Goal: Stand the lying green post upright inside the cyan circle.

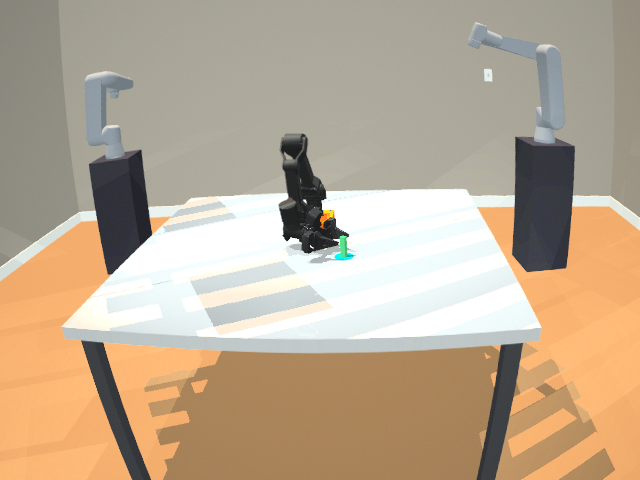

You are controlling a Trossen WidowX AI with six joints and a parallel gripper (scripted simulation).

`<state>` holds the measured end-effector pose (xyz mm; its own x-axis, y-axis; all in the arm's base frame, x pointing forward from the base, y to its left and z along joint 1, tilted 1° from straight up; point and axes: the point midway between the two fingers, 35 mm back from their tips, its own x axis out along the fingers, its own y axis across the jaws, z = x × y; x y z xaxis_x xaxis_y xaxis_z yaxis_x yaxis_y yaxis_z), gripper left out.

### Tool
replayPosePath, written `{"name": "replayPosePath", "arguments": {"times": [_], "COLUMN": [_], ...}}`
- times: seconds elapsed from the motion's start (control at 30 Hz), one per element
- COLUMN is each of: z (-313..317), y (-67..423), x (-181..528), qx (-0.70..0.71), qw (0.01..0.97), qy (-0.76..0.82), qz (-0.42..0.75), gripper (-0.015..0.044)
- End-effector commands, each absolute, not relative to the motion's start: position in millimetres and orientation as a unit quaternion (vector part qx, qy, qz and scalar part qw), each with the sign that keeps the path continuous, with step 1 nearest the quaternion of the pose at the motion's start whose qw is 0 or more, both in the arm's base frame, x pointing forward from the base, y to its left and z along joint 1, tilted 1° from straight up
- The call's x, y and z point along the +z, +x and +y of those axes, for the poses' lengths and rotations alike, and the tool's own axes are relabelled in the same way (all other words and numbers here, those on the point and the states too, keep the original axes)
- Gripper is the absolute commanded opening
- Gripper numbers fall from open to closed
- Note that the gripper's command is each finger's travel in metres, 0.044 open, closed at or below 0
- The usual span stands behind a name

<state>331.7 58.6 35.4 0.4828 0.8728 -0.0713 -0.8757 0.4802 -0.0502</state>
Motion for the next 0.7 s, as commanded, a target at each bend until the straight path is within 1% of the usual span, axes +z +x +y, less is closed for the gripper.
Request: {"name": "replayPosePath", "arguments": {"times": [0.0, 0.33, 0.67], "z": [58.2, 56.0, 56.6], "y": [332.7, 336.1, 329.6], "x": [36.1, 78.5, 122.9], "qx": [0.506, 0.507, 0.507], "qw": [0.861, 0.861, 0.861], "qy": [-0.039, -0.039, -0.037], "qz": [0.019, 0.019, 0.019], "gripper": [0.04, 0.04, 0.04]}}
